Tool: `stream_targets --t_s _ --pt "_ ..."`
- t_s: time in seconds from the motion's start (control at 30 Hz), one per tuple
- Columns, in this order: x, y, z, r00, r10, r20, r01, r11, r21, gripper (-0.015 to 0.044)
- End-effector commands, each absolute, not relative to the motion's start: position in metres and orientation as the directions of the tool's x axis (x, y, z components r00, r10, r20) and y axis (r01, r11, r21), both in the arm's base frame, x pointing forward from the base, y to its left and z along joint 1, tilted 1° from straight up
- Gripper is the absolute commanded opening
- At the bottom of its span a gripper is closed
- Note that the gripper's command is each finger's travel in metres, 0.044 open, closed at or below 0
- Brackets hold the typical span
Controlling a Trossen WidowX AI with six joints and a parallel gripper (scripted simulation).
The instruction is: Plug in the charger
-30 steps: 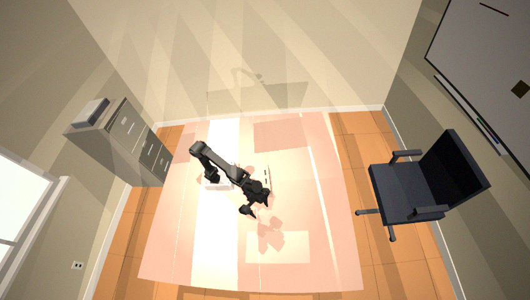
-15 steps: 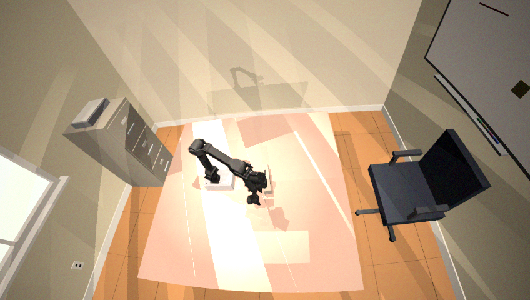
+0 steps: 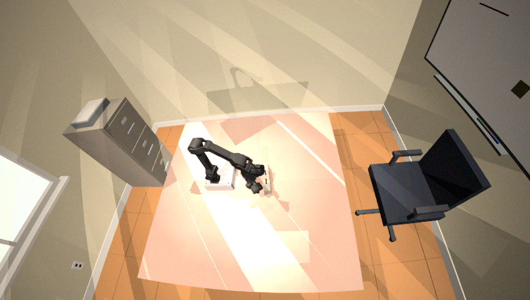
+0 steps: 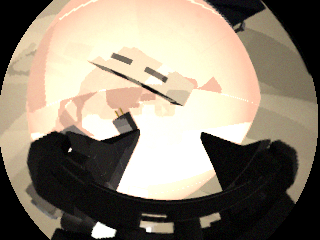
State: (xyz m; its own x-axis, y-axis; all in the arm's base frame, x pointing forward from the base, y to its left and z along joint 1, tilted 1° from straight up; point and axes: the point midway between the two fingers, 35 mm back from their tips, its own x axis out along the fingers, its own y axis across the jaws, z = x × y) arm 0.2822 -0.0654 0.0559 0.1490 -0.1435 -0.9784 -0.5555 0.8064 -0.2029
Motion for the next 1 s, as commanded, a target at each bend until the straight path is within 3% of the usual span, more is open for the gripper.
stream_targets --t_s 0.0,0.3,0.97 --pt "0.262 -0.042 0.047 0.084 -0.1 -0.992 -0.703 0.7 -0.129 0.044" --pt "0.231 -0.01 0.037 -0.023 -0.052 -0.998 -0.872 0.49 -0.005 0.044" --pt "0.231 -0.009 0.022 -0.025 -0.051 -0.998 -0.874 0.486 -0.003 0.044"
